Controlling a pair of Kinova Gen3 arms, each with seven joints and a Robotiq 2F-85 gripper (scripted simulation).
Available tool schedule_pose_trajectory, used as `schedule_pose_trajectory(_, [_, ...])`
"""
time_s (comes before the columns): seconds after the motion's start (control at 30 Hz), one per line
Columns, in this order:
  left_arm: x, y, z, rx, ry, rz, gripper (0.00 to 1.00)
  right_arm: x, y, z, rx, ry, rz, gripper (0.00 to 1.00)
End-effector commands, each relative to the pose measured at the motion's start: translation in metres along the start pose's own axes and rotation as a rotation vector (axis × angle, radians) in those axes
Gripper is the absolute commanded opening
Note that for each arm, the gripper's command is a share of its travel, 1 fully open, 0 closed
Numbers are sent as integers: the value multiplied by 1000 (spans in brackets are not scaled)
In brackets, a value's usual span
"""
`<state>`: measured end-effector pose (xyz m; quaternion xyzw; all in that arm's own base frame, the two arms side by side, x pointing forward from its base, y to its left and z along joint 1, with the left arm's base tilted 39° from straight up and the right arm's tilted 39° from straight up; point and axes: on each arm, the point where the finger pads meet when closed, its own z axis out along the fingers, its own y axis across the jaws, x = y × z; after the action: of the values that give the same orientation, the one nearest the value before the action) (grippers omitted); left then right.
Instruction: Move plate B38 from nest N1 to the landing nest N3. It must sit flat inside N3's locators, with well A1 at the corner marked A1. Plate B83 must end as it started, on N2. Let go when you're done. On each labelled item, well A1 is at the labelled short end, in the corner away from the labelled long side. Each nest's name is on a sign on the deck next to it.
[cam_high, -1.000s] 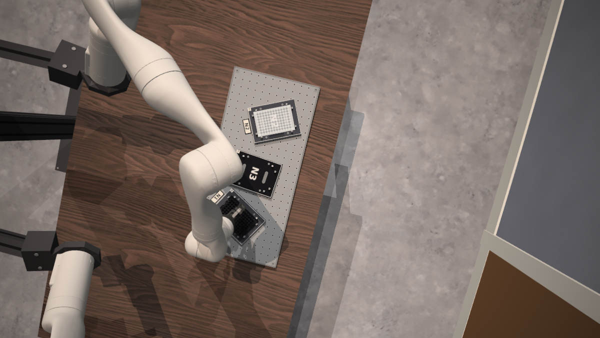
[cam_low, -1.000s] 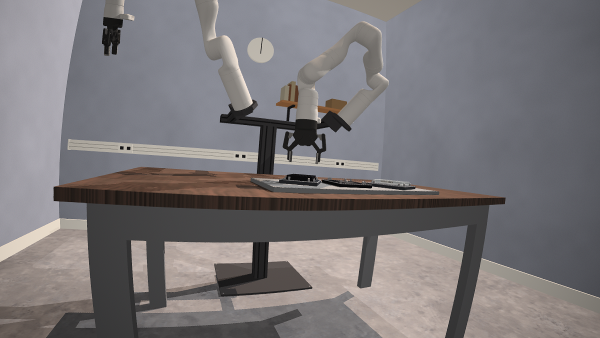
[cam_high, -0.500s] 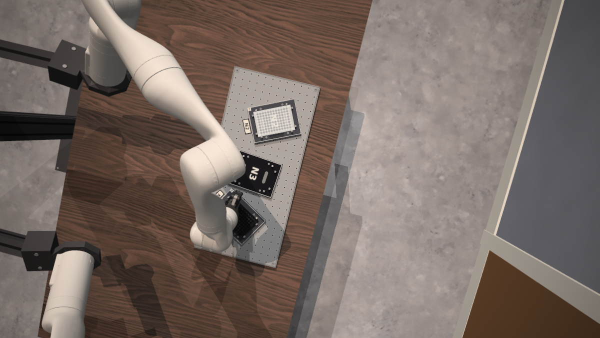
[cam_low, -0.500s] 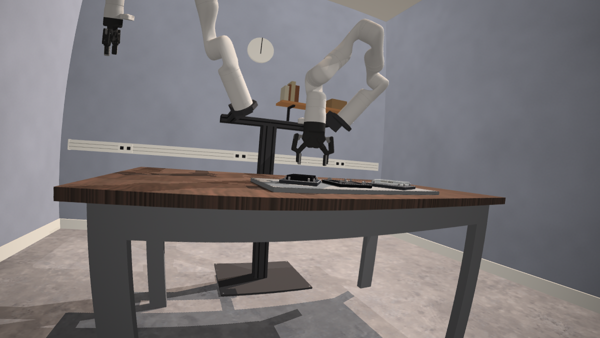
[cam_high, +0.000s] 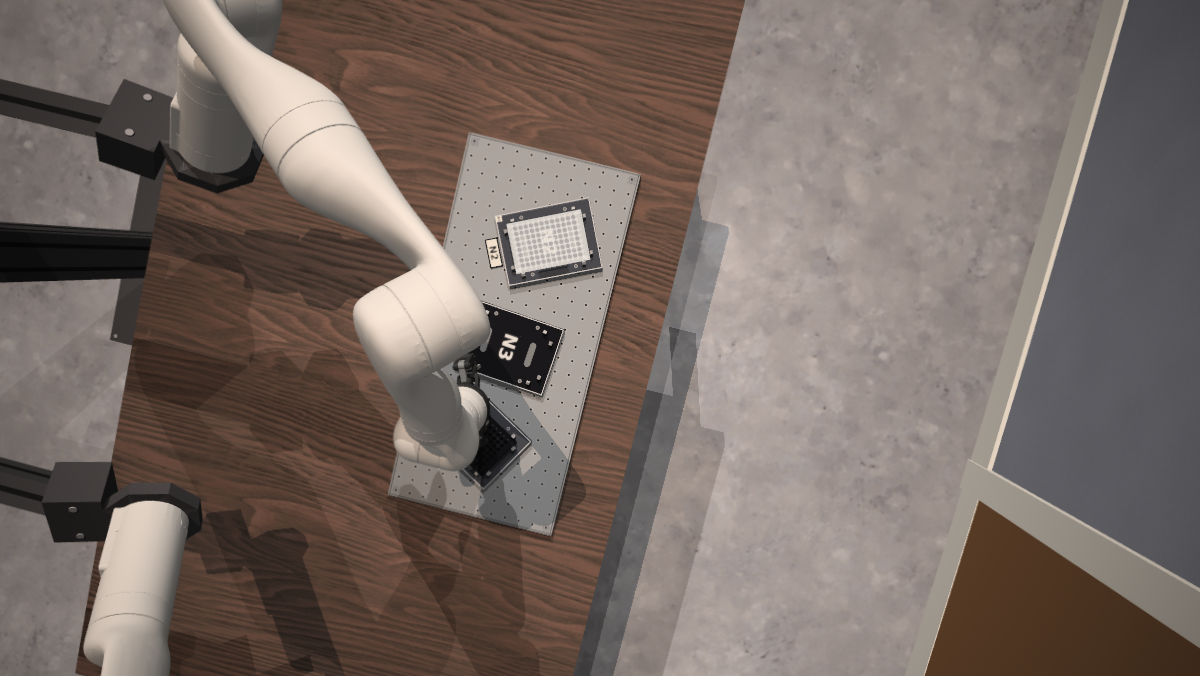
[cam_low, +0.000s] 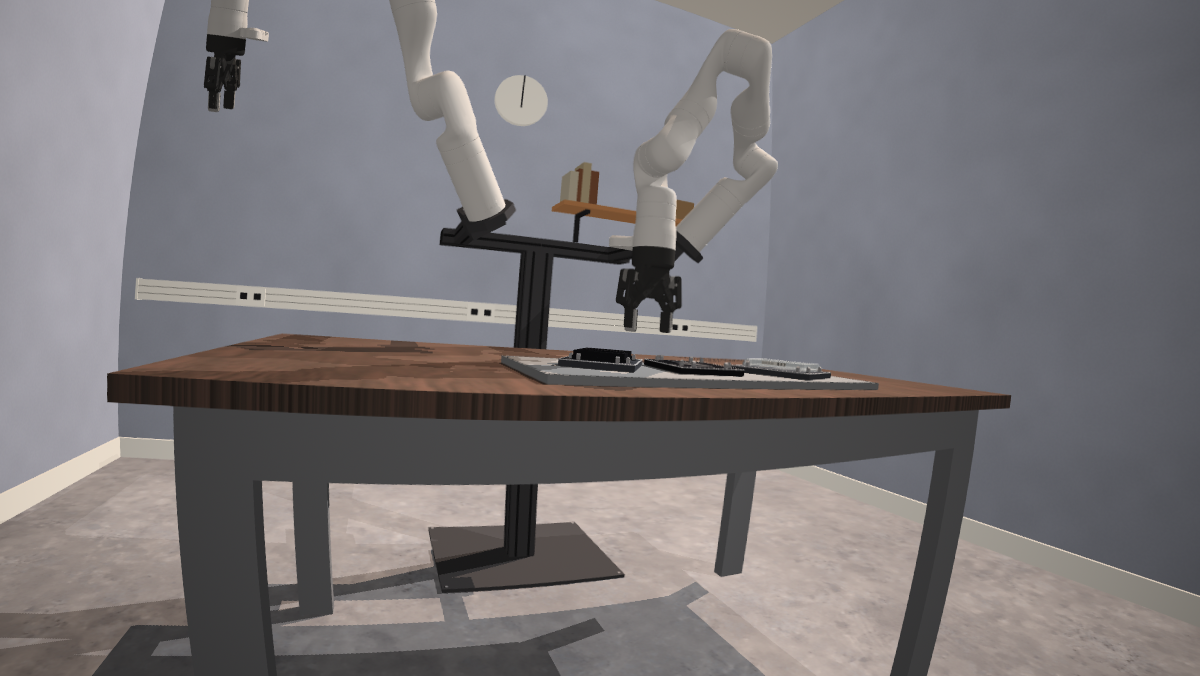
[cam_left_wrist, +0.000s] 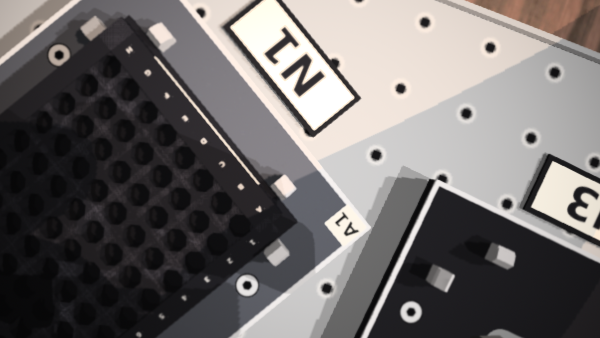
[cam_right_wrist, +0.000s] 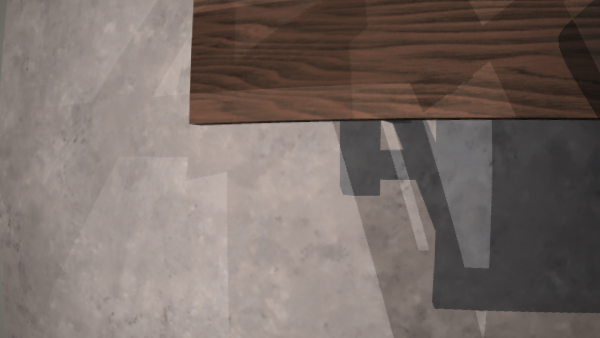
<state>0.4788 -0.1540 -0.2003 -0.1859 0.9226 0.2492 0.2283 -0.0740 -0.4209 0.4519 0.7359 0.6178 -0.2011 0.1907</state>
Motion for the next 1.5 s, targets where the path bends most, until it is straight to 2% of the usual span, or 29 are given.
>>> schedule_pose_trajectory(0.0, [-7, 5, -6, 28, -15, -62, 1000, 0, -2, -2, 3, -2, 1, 1000])
schedule_pose_trajectory(1.47, [-71, 118, -3, 23, -11, -56, 1000, 0, -2, -2, 3, -2, 1, 1000])
